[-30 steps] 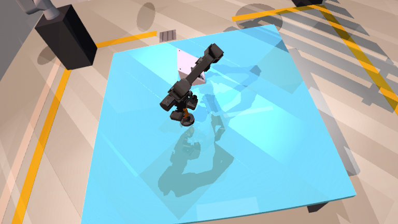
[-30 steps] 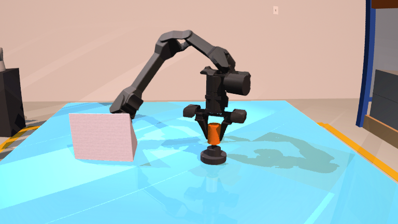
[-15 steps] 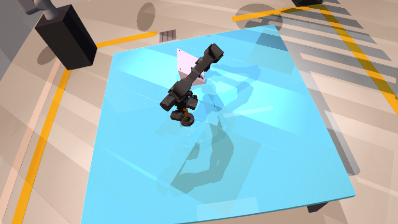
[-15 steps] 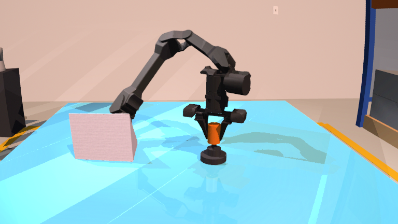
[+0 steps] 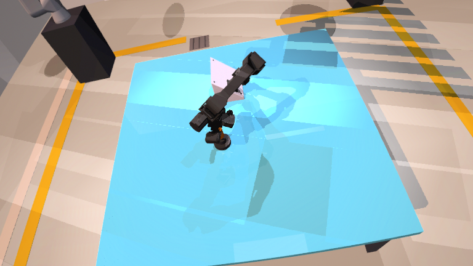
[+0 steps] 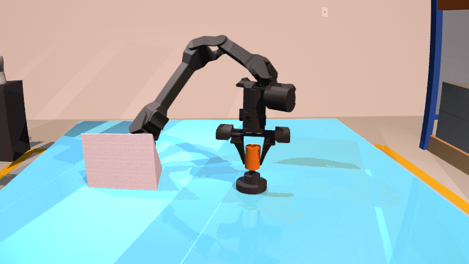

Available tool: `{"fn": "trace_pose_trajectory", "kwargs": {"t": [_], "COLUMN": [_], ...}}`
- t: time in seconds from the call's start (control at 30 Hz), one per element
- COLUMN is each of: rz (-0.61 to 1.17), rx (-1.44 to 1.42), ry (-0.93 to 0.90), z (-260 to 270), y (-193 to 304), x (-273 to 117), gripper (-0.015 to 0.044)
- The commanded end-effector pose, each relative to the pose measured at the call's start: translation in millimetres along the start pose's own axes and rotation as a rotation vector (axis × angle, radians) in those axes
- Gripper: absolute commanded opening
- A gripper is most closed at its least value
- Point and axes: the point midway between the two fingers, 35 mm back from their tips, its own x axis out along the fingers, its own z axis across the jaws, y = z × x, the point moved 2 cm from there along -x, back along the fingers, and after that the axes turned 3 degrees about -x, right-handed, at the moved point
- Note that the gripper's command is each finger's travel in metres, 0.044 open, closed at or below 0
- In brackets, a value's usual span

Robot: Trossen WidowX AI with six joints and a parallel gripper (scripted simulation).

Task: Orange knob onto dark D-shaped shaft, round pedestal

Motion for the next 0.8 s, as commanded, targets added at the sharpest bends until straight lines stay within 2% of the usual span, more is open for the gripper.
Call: {"fn": "trace_pose_trajectory", "kwargs": {"t": [0.0,0.77], "rz": [0.002,0.002], "rx": [-0.014,-0.014], "ry": [0.001,0.001], "z": [0.6,0.4], "y": [-0.6,-0.2], "x": [0.4,2.4], "gripper": [0.0,0.0]}}
